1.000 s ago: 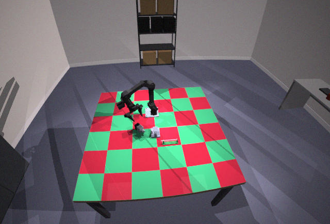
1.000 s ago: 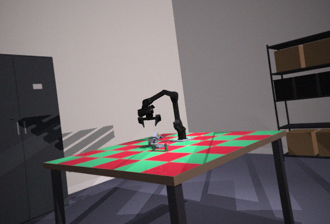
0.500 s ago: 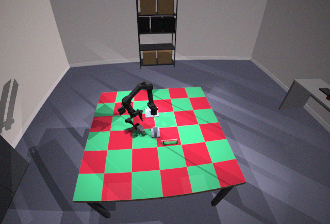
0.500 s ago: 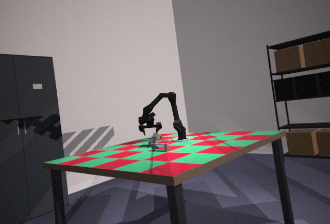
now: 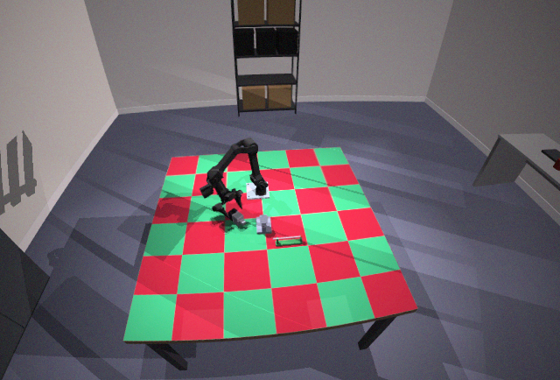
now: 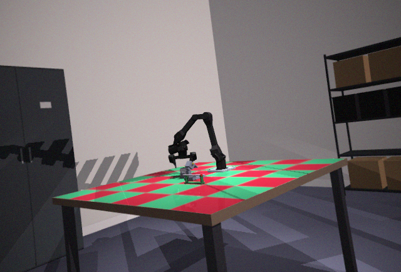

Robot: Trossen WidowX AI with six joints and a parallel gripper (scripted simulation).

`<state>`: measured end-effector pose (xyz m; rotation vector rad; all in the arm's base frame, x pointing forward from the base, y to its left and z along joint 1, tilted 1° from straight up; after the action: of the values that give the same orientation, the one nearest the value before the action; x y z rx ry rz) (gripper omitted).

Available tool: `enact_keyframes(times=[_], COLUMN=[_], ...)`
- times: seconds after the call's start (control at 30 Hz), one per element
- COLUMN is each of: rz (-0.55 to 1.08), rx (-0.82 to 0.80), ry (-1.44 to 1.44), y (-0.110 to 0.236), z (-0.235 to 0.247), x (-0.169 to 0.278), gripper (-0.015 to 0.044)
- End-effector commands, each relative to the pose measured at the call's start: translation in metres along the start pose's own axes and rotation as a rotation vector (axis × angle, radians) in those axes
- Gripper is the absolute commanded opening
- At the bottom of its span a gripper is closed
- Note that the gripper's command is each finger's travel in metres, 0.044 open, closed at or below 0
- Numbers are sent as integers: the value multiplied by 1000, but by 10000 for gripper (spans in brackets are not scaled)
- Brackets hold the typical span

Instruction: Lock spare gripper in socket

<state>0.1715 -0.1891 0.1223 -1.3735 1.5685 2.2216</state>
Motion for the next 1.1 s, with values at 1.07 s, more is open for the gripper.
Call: enact_keyframes(times=[1.07], rz=[-6], rx=[-6], ry=[-10], y=[-33], z=[0], x=[30], gripper=[282])
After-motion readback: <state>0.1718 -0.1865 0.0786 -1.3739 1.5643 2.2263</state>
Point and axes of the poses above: the point midway between the two fingers, 35 mm back from their tips, its own y axis back along the fingers, its own z axis across the jaws, x = y × z, the point moved 6 cm from there along y, back along the fingers, and after that the axes turned 8 degrees about -y, right-handed, at the moved point
